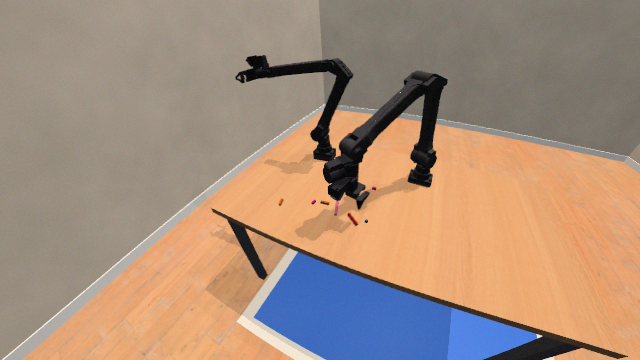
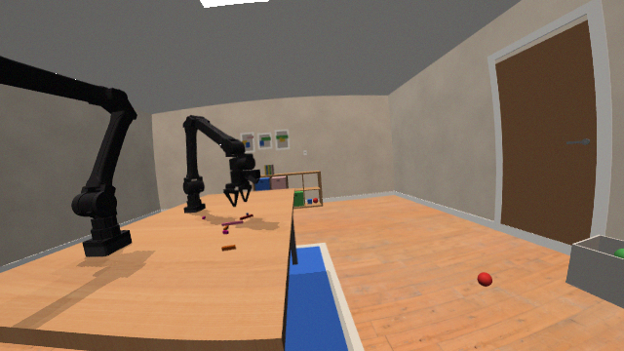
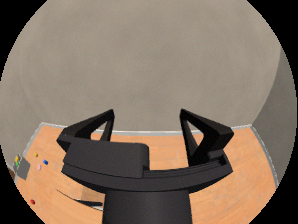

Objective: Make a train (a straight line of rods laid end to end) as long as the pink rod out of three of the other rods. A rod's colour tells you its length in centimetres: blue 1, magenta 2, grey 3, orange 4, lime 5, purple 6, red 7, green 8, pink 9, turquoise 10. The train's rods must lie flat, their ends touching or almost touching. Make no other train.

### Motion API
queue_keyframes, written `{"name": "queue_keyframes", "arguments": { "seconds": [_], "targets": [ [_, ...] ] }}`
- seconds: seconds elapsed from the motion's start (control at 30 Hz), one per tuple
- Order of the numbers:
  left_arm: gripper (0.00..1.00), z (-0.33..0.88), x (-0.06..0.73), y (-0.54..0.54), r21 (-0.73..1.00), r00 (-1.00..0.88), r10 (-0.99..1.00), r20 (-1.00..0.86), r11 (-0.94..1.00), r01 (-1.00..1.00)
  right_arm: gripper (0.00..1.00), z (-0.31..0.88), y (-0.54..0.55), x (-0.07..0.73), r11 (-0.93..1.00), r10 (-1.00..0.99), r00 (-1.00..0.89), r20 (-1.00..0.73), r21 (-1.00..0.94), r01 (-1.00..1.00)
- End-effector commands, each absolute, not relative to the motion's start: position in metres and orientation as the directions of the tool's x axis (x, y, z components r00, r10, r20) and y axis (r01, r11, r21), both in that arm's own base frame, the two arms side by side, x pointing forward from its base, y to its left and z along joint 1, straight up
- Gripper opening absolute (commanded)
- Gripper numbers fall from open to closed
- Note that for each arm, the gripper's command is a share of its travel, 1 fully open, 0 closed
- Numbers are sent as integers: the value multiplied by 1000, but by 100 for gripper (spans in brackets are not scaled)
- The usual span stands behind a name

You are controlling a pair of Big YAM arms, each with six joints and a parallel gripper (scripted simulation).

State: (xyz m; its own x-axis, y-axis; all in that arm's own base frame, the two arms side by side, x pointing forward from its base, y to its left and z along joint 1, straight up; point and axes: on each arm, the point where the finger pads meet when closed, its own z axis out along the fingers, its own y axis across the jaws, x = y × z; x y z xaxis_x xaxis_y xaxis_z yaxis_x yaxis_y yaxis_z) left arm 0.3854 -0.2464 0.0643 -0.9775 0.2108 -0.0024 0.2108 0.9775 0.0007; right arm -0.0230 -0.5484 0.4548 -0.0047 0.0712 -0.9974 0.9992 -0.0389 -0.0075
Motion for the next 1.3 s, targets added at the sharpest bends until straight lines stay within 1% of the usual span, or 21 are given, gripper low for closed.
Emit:
{"name": "queue_keyframes", "arguments": {
  "seconds": [0.0, 0.1, 0.13, 0.5, 0.6, 0.67, 0.7, 0.87, 1.17, 1.23, 1.27],
  "targets": [
    [100, 79, 401, -261, -8, -929, 369, -33, 929, 370, 100, 501, -544, -27, -48, 0, 0, -1000, 0, 999],
    [100, 78, 400, -263, -7, -919, 394, -31, 919, 394, 100, 501, -544, -27, -48, 0, 0, -1000, 0, 999],
    [100, 78, 400, -264, -5, -890, 454, -32, 891, 454, 100, 501, -544, -27, -48, 0, 0, -1000, 0, 999],
    [100, 77, 400, -273, 4, -721, 692, -30, 722, 692, 100, 501, -544, -27, -48, 0, 0, -1000, 0, 999],
    [100, 77, 401, -274, 6, -663, 748, -29, 664, 748, 100, 501, -544, -27, -48, 0, 0, -1000, 0, 999],
    [100, 77, 401, -274, 6, -663, 748, -29, 664, 748, 100, 501, -544, -27, -48, 0, 0, -1000, 0, 999],
    [100, 79, 401, -274, 9, -610, 792, -32, 611, 792, 100, 501, -544, -27, -48, 0, 0, -1000, 0, 999],
    [100, 77, 400, -280, 11, -502, 864, -28, 502, 865, 100, 501, -544, -27, -48, 0, 0, -1000, 0, 999],
    [100, 78, 401, -285, 19, -280, 960, -27, 280, 960, 100, 501, -544, -27, -48, 0, 0, -1000, 0, 999],
    [100, 78, 401, -285, 19, -280, 960, -27, 280, 960, 100, 501, -544, -27, -48, 0, 0, -1000, 0, 999],
    [100, 77, 401, -287, 19, -219, 975, -24, 220, 975, 100, 501, -544, -27, -48, 0, 0, -1000, 0, 999]
  ]
}}
